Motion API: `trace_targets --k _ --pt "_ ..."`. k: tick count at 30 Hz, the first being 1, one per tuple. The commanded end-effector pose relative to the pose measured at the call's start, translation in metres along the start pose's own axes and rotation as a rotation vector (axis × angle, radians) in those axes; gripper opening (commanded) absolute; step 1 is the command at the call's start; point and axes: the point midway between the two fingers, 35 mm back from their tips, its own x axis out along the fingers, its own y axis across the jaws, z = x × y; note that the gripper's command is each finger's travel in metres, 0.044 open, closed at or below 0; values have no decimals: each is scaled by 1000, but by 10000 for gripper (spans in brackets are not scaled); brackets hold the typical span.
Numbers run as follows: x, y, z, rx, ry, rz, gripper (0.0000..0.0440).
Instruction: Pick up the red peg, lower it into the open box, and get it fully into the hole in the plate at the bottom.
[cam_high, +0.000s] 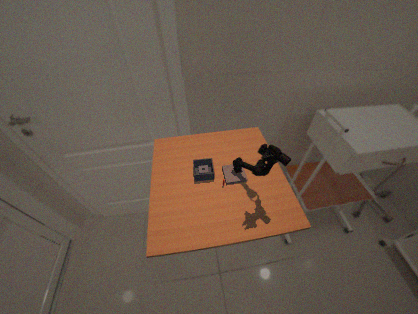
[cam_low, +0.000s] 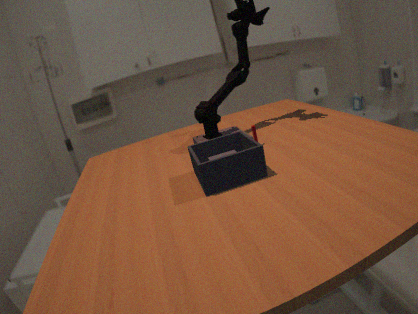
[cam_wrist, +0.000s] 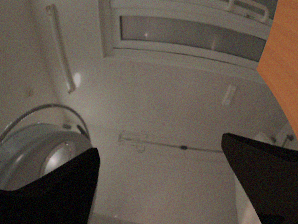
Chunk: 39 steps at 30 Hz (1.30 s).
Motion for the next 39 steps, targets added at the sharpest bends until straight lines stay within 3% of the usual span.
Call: trace_targets --k 1,3,12,21,30,39 --pt "-1 4 6 16 -1 13 421" --pt "-5 12 22 70 -3 40 440" --pt "-23 38 114 358 -31 141 440" --pt "-24 30 219 654 -110 169 440" --pt "-7 -25 320 926 -244 85 440" --pt "20 -119 384 1110 -400 -145 440"
